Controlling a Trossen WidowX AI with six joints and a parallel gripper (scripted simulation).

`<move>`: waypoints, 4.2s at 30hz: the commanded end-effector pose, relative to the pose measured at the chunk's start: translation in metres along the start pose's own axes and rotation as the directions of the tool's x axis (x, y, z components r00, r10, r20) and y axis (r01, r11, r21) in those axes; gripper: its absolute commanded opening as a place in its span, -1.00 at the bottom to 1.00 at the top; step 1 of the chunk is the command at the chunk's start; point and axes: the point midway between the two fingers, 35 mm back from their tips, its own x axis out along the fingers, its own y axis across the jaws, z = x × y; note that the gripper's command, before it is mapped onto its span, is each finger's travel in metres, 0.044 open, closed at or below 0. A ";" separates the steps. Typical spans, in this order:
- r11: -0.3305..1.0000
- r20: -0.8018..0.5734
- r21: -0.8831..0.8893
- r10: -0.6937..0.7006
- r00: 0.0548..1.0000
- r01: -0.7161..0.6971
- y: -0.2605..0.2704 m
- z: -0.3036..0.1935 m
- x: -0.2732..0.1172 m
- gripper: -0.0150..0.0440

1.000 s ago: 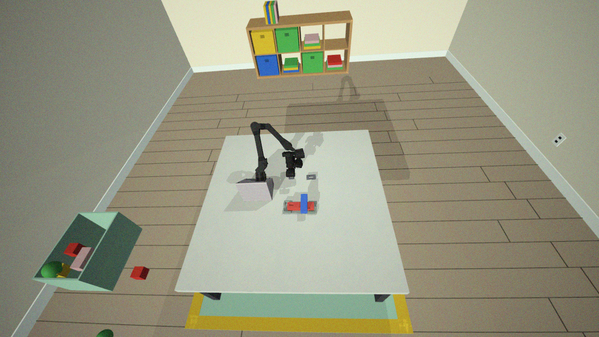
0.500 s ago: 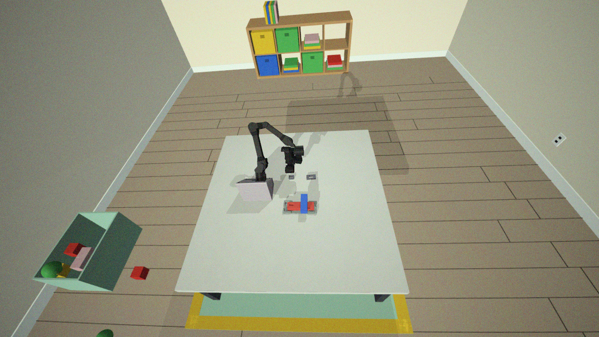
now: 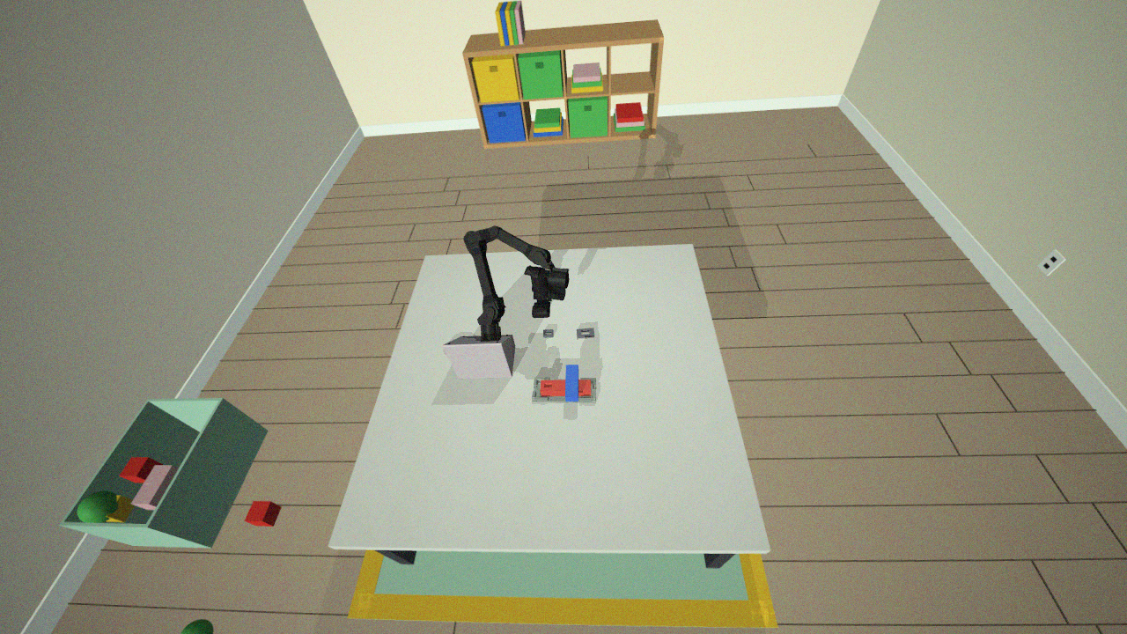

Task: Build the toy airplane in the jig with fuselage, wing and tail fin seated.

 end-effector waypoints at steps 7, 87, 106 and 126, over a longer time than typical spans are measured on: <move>1.000 0.011 -0.006 -0.004 1.000 0.004 -0.012 0.009 -0.004 -0.49; 1.000 0.009 0.017 -0.017 1.000 0.016 -0.256 0.019 0.042 -0.49; 1.000 0.011 0.011 -0.009 1.000 0.009 -0.265 0.015 0.047 -0.27; 1.000 0.012 0.011 -0.008 1.000 0.008 -0.266 0.015 0.069 -0.27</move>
